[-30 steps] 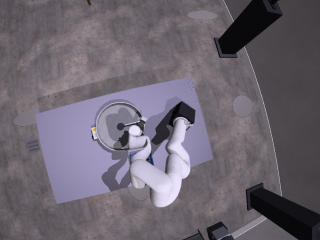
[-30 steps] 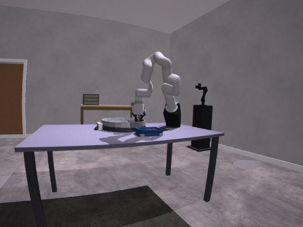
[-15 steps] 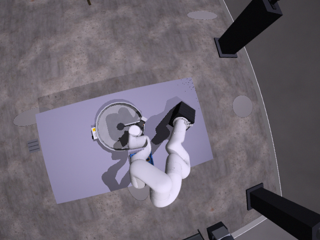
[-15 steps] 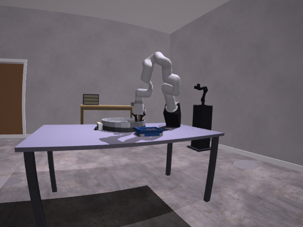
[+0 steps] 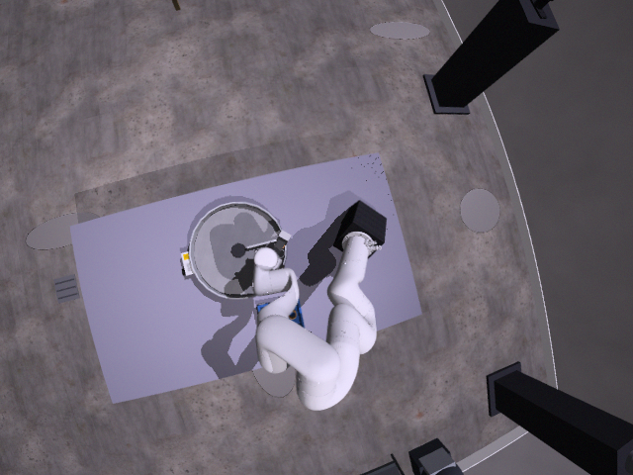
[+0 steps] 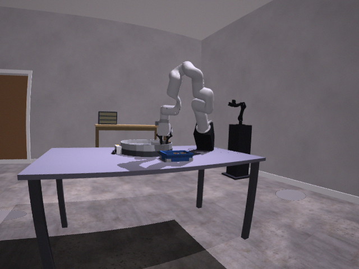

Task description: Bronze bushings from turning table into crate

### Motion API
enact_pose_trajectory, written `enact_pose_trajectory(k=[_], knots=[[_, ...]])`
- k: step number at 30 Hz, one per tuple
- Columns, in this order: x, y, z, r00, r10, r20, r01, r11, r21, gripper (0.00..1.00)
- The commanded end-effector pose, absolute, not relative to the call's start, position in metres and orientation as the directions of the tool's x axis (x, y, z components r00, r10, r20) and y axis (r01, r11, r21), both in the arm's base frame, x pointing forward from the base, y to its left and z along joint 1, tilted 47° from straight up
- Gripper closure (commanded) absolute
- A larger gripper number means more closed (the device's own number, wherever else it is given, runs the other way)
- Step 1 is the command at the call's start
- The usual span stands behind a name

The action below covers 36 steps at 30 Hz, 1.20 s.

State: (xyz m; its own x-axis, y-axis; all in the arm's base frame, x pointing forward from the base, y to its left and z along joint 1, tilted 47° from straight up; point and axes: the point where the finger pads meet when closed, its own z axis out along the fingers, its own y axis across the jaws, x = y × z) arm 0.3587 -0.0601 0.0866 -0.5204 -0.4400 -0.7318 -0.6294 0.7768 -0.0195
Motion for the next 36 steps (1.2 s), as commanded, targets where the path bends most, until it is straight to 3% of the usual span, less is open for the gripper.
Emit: enact_pose_trajectory(k=[1,36], knots=[[0.359,-0.061,0.087,-0.521,-0.439,-0.732,-0.627,0.778,-0.021,1.00],[0.329,-0.085,0.122,-0.521,-0.439,-0.732,-0.627,0.778,-0.021,1.00]])
